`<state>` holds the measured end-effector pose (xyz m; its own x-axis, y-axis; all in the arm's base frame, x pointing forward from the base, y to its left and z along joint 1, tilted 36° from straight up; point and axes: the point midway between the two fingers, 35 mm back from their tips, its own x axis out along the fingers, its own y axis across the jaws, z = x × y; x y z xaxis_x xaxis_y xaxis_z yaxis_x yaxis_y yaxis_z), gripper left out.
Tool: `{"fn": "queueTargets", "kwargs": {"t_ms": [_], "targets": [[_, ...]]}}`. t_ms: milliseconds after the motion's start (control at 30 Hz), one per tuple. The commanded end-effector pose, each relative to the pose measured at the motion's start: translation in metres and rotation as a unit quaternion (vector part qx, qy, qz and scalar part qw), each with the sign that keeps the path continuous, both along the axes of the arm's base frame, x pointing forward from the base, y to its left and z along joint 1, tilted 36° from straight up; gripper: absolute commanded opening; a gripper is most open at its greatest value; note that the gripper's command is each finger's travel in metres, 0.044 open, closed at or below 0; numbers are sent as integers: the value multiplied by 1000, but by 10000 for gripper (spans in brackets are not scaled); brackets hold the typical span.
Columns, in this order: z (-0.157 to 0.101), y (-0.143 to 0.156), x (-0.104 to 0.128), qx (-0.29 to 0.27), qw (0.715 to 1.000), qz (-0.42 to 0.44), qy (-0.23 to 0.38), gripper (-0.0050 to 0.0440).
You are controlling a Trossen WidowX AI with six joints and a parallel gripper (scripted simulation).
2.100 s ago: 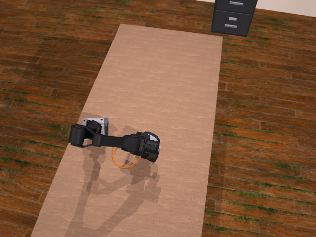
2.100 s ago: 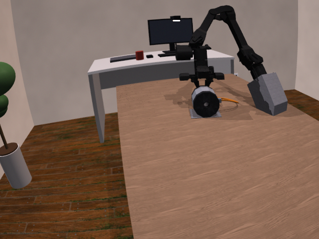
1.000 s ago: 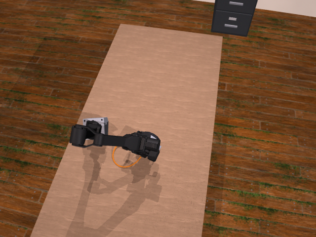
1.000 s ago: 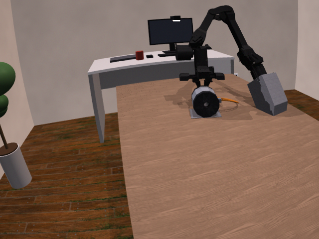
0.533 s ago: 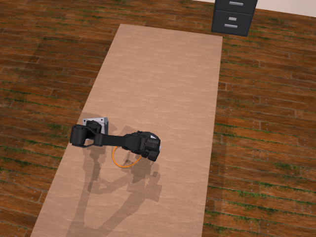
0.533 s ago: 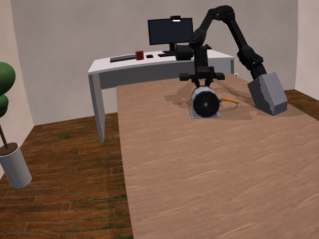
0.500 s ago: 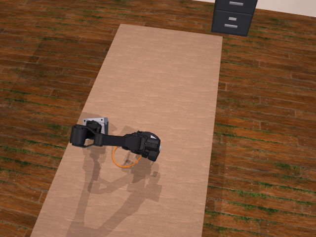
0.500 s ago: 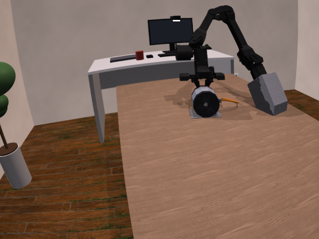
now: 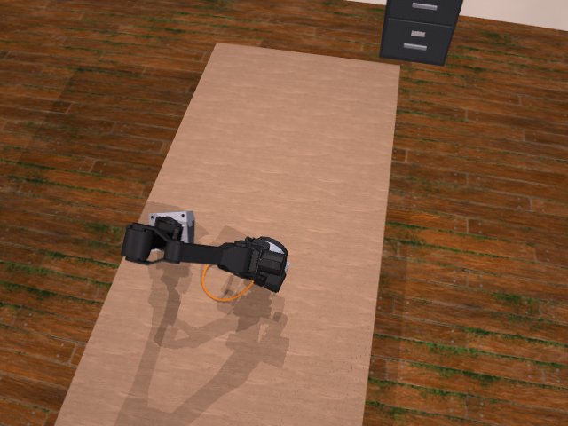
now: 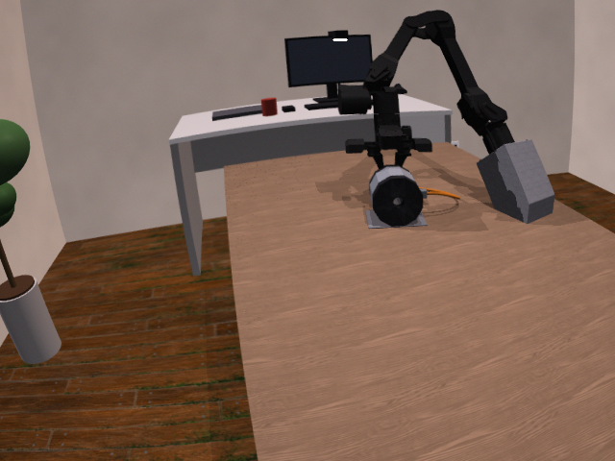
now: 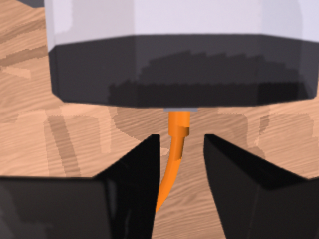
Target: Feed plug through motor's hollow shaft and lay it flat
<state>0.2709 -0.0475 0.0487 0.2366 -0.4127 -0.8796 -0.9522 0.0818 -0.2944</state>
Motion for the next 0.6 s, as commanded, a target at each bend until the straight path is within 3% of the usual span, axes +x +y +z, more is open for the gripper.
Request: {"fn": "queueTargets", "kwargs": {"t_ms": [0,233,567], "targets": [[-6,0,0,1,1000,2,4,100],[-3,0,1,0,1000,0,0,93],[-3,0,1,0,1000,0,0,27]]}}
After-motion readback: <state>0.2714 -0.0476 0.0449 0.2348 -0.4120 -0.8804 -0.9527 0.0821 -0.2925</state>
